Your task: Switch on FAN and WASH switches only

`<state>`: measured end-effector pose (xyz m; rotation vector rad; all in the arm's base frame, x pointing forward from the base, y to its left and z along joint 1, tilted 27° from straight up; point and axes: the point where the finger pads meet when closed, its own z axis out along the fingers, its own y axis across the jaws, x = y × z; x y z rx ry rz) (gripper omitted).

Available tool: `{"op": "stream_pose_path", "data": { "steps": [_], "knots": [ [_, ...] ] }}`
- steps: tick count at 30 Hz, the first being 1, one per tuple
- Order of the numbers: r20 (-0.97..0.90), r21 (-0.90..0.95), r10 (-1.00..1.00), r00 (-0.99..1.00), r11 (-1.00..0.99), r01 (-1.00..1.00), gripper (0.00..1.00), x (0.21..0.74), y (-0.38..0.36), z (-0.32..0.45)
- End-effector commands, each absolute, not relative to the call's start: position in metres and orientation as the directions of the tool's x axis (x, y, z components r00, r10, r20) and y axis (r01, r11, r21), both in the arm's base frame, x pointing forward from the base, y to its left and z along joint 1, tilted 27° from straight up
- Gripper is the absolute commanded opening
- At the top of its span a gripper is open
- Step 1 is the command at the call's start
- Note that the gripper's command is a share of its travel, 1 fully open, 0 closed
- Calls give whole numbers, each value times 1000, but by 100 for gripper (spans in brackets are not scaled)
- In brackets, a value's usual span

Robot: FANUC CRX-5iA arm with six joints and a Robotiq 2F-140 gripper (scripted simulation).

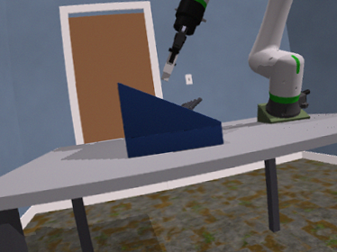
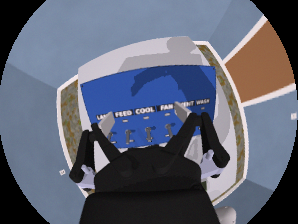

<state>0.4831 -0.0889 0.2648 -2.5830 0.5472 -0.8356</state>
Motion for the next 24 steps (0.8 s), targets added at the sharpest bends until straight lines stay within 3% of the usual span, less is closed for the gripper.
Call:
{"op": "stream_pose_path", "data": {
  "steps": [1, 24],
  "knots": [
    [472, -454, -466, 748, -856, -246, 100, 483, -89, 265],
    [472, -454, -466, 748, -856, -246, 100, 474, -119, 249]
  ]
}}
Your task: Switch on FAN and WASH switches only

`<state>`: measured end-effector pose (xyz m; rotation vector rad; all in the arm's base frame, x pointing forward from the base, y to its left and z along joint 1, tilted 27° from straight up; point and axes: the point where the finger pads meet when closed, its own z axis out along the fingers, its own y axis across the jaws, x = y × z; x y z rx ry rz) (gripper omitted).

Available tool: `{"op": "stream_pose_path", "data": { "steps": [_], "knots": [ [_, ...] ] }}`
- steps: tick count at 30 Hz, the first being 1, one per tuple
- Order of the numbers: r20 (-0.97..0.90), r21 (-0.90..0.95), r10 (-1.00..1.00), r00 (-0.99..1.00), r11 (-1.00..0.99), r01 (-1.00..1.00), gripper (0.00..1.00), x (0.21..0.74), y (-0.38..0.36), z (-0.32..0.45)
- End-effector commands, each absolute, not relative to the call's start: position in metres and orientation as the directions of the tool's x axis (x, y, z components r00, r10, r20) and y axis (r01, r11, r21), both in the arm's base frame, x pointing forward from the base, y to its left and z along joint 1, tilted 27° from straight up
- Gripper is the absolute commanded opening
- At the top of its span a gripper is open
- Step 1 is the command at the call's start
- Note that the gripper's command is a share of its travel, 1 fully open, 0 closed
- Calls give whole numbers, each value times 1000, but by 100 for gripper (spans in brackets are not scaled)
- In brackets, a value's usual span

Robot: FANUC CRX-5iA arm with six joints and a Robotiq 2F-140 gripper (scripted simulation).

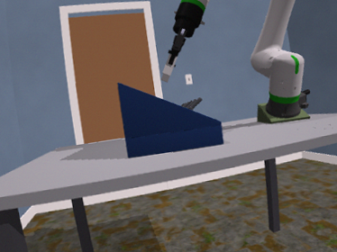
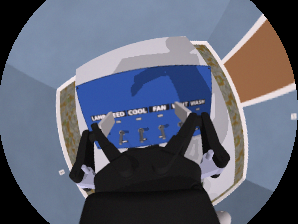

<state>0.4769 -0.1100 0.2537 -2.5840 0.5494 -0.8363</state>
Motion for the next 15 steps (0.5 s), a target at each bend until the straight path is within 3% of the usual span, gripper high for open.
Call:
{"op": "stream_pose_path", "data": {
  "steps": [1, 15],
  "knots": [
    [472, -454, -466, 748, -856, -246, 100, 474, -122, 247],
    [472, -454, -466, 748, -856, -246, 100, 466, -149, 233]
  ]
}}
